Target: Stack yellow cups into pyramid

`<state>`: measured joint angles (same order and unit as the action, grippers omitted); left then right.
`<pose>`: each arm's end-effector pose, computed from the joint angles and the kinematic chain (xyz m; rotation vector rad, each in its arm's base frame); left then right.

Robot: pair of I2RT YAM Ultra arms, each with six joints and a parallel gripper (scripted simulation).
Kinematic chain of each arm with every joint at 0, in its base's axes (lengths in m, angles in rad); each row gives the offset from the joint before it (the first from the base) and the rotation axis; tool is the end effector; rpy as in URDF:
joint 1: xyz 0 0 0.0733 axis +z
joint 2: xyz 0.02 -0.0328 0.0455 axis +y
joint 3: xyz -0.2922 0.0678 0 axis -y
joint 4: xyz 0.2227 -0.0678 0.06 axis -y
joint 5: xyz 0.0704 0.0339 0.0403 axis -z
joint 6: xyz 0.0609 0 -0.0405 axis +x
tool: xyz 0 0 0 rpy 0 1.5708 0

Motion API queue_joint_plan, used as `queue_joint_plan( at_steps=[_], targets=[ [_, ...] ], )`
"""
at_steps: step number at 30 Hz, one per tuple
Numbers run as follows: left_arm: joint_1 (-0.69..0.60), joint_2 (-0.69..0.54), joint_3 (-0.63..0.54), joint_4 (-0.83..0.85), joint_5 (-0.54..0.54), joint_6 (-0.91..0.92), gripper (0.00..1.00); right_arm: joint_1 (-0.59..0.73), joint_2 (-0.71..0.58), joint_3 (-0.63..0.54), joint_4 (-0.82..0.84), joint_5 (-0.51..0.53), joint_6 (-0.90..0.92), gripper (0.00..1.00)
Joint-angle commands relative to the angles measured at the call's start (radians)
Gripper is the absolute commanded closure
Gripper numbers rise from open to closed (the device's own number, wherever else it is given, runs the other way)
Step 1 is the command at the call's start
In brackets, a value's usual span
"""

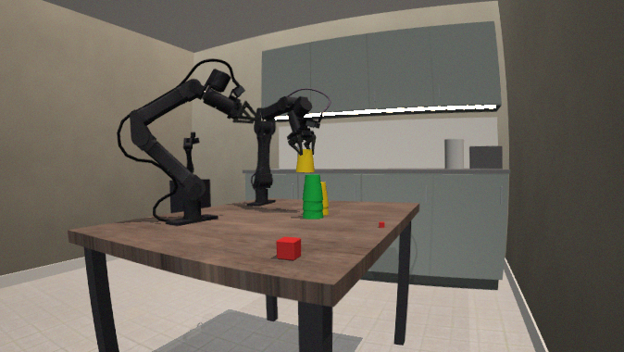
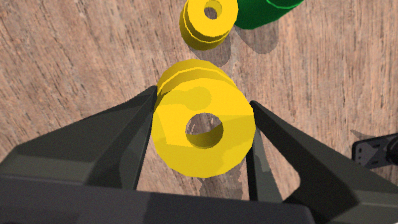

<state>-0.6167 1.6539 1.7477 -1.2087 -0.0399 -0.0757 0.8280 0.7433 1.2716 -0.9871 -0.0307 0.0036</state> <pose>0.2614 -0.1810 0.3727 0.7081 2.6002 -0.1616 0.0550 0.0643 0.4223 -0.8491 1.8926 0.5498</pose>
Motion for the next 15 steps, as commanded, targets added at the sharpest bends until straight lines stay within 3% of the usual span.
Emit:
queue_joint_plan(
  at_steps=[1, 15],
  targets=[
    [-0.004, -0.040, 0.007, 0.038, 0.000, 0.002, 1.00, 0.007, -0.015, -0.004, -0.001, 0.004, 0.006, 0.00],
    [-0.015, -0.016, 0.077, -0.030, -0.008, -0.011, 1.00, 0.007, -0.015, -0.004, -0.001, 0.004, 0.006, 0.00]
  ],
)
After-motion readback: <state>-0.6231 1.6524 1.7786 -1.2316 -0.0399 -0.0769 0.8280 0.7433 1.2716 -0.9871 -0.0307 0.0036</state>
